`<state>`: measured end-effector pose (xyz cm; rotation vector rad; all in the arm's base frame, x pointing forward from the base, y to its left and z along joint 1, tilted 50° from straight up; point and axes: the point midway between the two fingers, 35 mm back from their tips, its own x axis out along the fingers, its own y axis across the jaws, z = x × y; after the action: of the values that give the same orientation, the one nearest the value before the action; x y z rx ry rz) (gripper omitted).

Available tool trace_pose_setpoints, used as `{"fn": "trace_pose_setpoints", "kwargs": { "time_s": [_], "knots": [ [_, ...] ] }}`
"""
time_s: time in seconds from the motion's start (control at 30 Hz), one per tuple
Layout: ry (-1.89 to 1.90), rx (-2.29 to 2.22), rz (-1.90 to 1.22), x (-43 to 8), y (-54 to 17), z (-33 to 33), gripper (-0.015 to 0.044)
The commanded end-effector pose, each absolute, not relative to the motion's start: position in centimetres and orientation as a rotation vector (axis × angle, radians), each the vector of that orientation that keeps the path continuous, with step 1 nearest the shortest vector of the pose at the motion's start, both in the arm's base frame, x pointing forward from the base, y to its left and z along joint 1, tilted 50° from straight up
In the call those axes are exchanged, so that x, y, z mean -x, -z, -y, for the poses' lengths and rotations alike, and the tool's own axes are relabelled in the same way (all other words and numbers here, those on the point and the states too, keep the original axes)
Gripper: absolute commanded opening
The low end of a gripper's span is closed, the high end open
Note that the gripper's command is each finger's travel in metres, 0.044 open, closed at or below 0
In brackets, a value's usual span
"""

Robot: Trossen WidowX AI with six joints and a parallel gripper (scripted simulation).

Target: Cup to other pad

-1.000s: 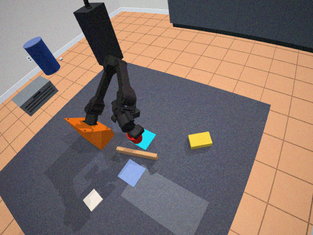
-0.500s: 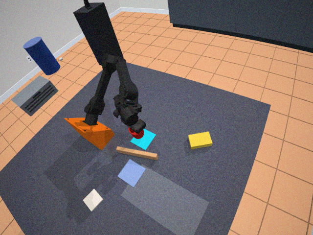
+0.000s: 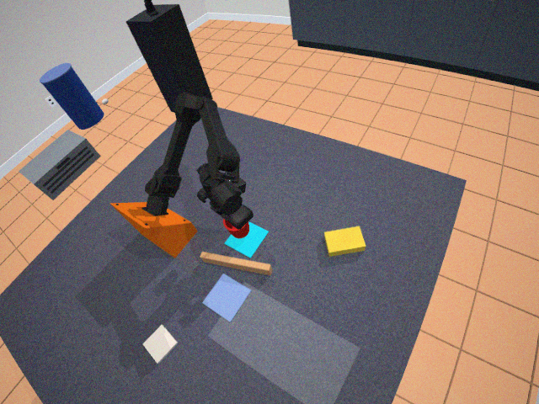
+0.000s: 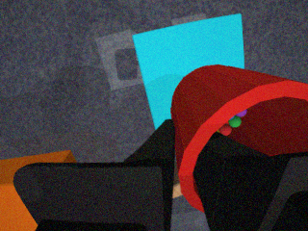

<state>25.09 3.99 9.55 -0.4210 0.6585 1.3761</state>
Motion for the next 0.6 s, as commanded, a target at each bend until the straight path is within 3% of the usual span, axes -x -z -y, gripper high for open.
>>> {"fn": "trace_pose_setpoints", "kwargs": {
  "time_s": [0.0, 0.57],
  "knots": [
    [-1.376, 0.416, -0.658, -25.0, -9.3, -4.5, 0.0000],
    [-1.375, 0.417, -0.658, -25.2, -7.9, -6.1, 0.0000]
  ]
}}
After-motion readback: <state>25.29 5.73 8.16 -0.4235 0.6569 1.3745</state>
